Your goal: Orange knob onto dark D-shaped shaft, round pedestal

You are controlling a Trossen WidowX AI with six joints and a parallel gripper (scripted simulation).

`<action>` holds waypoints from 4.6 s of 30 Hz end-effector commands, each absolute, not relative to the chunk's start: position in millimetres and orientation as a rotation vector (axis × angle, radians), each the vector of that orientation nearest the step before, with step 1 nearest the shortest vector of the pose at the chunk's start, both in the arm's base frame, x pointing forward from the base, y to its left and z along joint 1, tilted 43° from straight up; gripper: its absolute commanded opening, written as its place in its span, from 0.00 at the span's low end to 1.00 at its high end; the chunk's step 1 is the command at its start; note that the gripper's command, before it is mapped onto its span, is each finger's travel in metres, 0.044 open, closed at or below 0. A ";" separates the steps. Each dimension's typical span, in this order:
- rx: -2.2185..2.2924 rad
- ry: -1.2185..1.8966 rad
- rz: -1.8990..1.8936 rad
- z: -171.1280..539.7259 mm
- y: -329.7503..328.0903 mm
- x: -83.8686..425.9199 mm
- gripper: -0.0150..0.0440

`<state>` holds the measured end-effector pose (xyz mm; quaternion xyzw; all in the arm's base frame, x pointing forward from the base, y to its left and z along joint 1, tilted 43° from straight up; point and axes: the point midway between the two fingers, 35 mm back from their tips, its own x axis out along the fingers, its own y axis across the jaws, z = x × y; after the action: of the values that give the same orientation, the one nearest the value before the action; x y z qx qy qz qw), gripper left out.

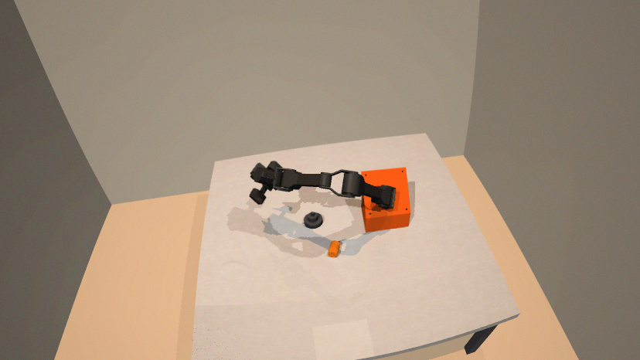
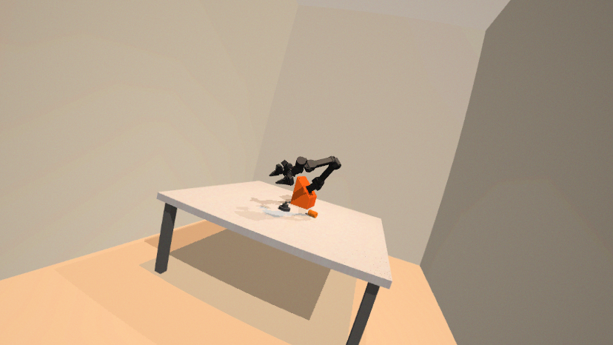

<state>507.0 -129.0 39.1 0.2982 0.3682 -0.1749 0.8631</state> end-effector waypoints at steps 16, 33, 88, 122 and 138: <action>1.691 1.427 -0.671 60.6 63.0 312.9 1.00; 1.944 1.663 -1.018 73.7 103.6 234.4 1.00; 1.946 1.666 -1.017 22.6 151.8 236.2 0.66; 1.703 1.510 -1.224 42.0 155.5 240.0 0.56; 1.464 1.344 -1.394 58.1 163.1 244.2 0.56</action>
<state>242.7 162.5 56.0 0.5815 0.5322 -0.5176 0.3328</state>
